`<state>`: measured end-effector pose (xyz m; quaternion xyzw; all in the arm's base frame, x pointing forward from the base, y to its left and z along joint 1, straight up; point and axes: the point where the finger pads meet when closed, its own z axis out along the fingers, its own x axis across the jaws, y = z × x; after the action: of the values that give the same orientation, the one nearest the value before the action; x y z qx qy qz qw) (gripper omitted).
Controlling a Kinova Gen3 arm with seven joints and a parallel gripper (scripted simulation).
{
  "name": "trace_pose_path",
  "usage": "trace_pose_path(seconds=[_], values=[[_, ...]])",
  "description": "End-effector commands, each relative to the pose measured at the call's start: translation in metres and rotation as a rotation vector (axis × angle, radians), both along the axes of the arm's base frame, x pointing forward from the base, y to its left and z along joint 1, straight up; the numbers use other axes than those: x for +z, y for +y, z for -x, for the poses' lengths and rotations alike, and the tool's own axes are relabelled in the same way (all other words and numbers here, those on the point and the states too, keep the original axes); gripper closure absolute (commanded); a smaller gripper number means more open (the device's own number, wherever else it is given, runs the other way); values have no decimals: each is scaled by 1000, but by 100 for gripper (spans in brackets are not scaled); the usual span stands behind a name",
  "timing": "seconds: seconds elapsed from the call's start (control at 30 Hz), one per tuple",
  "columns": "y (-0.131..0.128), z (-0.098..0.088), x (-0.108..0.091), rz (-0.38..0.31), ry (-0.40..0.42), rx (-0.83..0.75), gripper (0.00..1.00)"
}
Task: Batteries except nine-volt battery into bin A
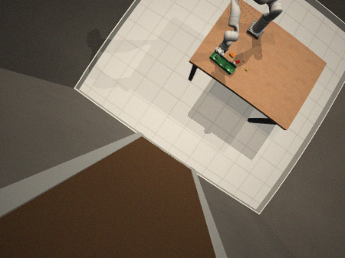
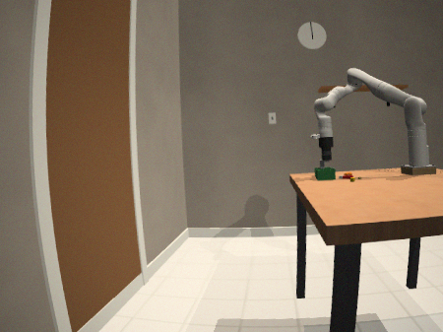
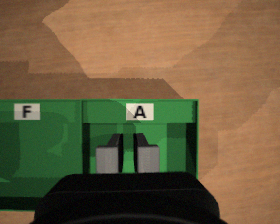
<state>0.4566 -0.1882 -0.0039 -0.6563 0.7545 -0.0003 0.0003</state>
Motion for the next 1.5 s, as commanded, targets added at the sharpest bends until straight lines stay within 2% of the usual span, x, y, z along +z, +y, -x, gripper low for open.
trace_pose_path(seconds=[0.0, 1.03, 1.47], values=[[0, -1, 1, 1, -2, 0, 69], [0, -1, 1, 1, -2, 0, 69], [0, -1, 15, 1, -2, 0, 69]])
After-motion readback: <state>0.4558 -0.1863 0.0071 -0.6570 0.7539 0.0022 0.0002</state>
